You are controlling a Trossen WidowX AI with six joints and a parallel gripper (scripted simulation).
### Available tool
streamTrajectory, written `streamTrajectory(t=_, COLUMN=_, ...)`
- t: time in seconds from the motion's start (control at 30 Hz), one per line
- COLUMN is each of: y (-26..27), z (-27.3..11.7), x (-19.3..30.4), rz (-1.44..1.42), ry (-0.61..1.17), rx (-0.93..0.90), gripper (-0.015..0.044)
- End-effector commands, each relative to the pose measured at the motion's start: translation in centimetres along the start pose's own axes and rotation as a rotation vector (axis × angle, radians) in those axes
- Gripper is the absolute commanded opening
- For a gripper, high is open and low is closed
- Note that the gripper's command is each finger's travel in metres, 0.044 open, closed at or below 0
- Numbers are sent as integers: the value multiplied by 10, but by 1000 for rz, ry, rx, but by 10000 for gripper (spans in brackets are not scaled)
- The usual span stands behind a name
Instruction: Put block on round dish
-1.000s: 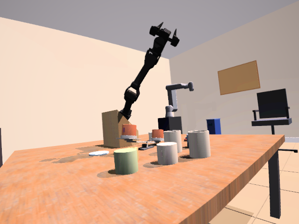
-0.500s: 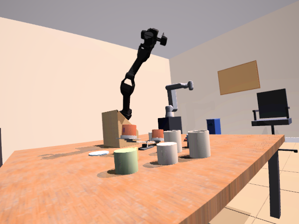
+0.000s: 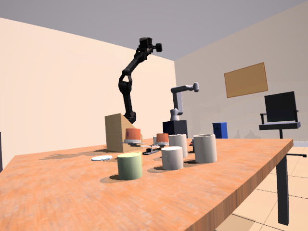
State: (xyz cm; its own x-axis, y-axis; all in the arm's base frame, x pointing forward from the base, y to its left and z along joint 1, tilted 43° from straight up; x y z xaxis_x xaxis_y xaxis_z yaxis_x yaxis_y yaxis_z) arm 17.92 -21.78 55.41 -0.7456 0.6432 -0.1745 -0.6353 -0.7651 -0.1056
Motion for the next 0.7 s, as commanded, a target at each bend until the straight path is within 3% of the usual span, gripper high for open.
streamTrajectory(t=0.0, y=11, z=19, x=34, rz=-83, ry=97, rx=21, gripper=440)
streamTrajectory(t=0.67, y=16, z=60, x=175, rz=-422, ry=511, rx=78, gripper=440)
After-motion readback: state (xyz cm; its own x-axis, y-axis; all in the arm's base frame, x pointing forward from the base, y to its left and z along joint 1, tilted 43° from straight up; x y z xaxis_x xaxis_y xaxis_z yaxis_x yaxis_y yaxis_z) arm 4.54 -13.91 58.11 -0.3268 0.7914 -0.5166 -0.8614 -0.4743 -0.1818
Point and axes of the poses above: the point midway between the two fingers, 35 mm back from their tips, its own z axis out along the fingers, its own y axis across the jaws, x = y × z, the point moved 8 cm from there along -z, back along the fingers, and after that the axes turned 11 degrees about z, right-handed, at the moved point
